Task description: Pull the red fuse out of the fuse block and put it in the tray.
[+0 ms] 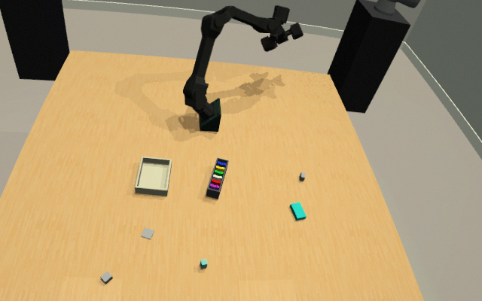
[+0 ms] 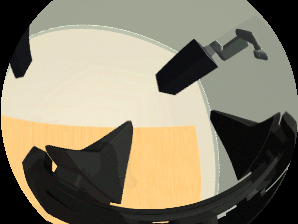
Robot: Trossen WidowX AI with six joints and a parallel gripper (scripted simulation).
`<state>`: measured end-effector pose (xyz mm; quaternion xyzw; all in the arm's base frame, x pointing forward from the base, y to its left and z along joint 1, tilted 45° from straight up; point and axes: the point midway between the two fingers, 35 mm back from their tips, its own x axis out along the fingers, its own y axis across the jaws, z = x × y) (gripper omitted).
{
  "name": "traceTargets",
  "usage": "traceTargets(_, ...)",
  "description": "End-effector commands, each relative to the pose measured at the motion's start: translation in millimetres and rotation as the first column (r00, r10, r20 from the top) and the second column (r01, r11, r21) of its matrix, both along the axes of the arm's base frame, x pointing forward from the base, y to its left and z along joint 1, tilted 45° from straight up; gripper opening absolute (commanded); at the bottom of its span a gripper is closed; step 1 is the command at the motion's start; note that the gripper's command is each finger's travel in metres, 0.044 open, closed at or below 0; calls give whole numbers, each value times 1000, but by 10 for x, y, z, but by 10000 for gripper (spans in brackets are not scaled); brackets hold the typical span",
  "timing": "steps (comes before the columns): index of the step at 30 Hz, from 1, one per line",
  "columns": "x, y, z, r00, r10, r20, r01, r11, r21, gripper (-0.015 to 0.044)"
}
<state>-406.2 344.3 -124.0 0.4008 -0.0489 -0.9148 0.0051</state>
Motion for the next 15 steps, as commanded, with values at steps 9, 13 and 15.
traceTargets(9,919,665,47,884,-434,173,459,875,-151,164)
traceTargets(13,1596,969,78,684,-667,297,727,655,-205,74)
traceTargets(15,1960,1081,96,549,-755,359,836,505,-215,74)
